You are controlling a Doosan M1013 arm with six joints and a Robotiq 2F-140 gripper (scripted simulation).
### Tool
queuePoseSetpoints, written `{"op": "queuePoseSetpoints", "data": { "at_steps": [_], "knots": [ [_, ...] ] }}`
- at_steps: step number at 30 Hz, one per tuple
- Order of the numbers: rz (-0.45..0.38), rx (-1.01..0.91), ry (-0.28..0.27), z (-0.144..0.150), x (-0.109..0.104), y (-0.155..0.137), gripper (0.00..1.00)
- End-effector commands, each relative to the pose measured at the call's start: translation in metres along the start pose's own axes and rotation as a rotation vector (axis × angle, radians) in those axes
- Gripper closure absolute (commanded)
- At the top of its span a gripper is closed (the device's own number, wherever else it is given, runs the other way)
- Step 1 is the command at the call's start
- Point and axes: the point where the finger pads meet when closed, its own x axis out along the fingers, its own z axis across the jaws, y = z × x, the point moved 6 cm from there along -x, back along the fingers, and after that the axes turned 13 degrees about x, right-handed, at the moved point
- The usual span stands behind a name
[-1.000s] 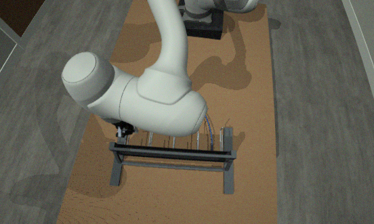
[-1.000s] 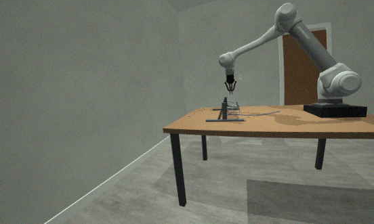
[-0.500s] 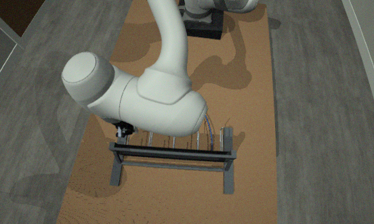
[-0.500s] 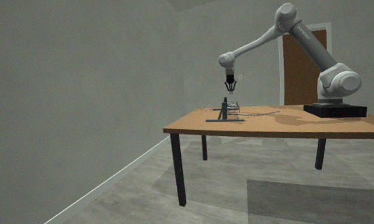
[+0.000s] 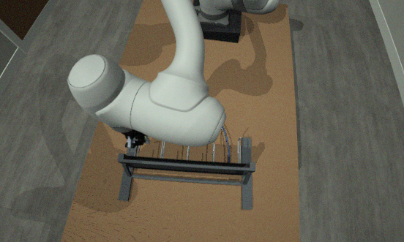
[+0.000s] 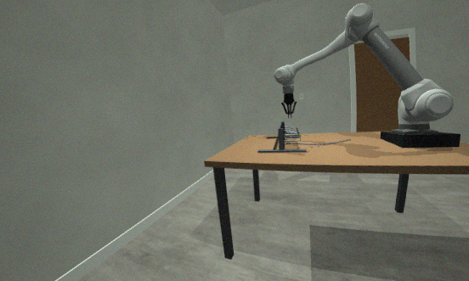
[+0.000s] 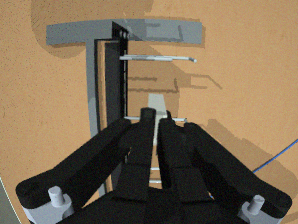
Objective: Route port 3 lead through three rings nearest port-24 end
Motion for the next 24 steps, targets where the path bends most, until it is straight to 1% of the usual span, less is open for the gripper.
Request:
{"op": "queuePoseSetpoints", "data": {
  "at_steps": [1,4,16,18,19,20,24],
  "knots": [
    [-0.005,-0.006,0.003,0.005,-0.004,-0.010,1.00],
    [-0.005,0.105,0.003,0.033,-0.007,-0.034,1.00],
    [-0.006,0.418,0.002,0.119,-0.012,-0.093,1.00],
    [-0.006,0.418,0.002,0.119,-0.012,-0.093,1.00],
    [-0.006,0.493,0.002,0.141,-0.012,-0.105,1.00],
    [-0.006,0.507,0.001,0.145,-0.012,-0.107,1.00],
    [-0.006,0.619,0.001,0.178,-0.011,-0.123,1.00]
  ]
}}
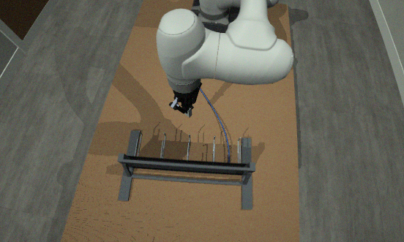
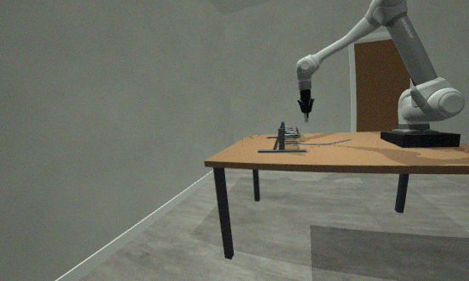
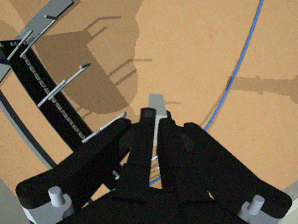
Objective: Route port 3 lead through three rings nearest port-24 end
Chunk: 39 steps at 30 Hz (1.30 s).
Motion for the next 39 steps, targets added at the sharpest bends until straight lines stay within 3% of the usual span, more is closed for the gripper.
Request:
{"op": "queuePoseSetpoints", "data": {
  "at_steps": [1,9,11,15,17,18,39],
  "knots": [
    [-0.003,0.017,0.002,0.042,-0.006,0.004,1.00],
    [-0.003,0.249,0.002,0.114,0.000,0.025,1.00],
    [-0.003,0.249,0.002,0.114,0.000,0.025,1.00],
    [-0.003,0.341,0.002,0.142,0.003,0.036,1.00],
    [-0.003,0.345,0.002,0.144,0.003,0.037,1.00],
    [-0.003,0.345,0.002,0.144,0.003,0.037,0.80],
    [-0.003,0.345,0.002,0.144,0.003,0.037,0.80]
  ]
}}
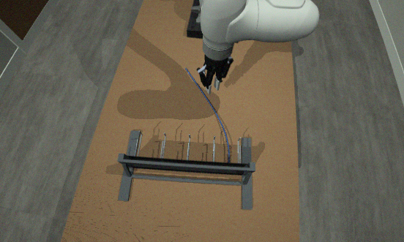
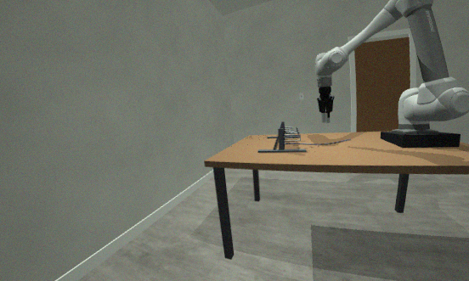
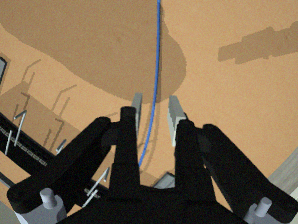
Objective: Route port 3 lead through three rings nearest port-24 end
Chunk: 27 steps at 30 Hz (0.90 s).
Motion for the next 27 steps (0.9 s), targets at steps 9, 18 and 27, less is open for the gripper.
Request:
{"op": "queuePoseSetpoints", "data": {
  "at_steps": [9,18,27],
  "knots": [
    [0.001,-0.004,0.001,0.003,0.001,0.002,0.80],
    [0.001,-0.004,0.001,0.003,0.003,0.002,0.80],
    [0.002,-0.003,0.001,0.003,0.013,0.002,0.80]
  ]
}}
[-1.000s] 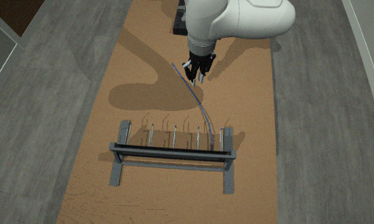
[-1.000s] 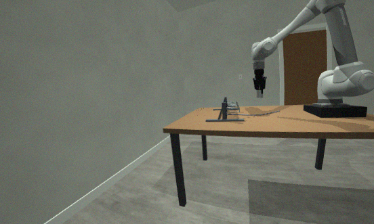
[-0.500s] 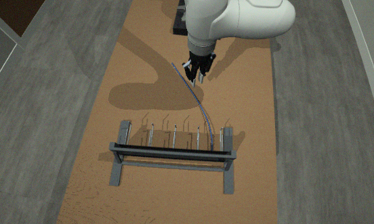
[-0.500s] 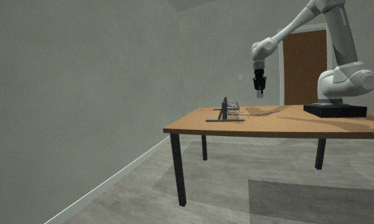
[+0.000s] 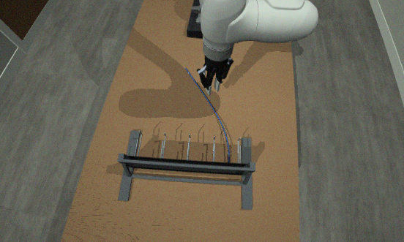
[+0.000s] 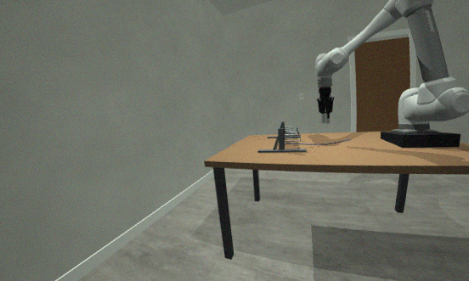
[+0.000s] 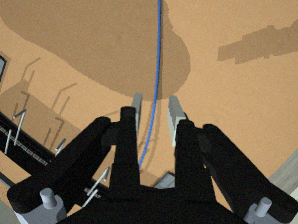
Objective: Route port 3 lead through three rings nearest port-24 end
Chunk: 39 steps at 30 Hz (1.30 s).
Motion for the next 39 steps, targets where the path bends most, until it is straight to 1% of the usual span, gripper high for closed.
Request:
{"op": "queuePoseSetpoints", "data": {
  "at_steps": [1,11,13,28,30,39],
  "knots": [
    [0.012,-0.004,-0.001,0.003,0.011,0.004,0.80],
    [0.012,-0.004,-0.001,0.003,0.046,0.004,0.80],
    [0.012,-0.004,-0.001,0.003,0.046,0.004,0.80],
    [0.012,-0.004,-0.001,0.004,0.105,0.004,0.80],
    [0.012,-0.004,-0.001,0.004,0.105,0.004,0.80],
    [0.012,-0.004,-0.001,0.004,0.126,0.005,0.80]
  ]
}}
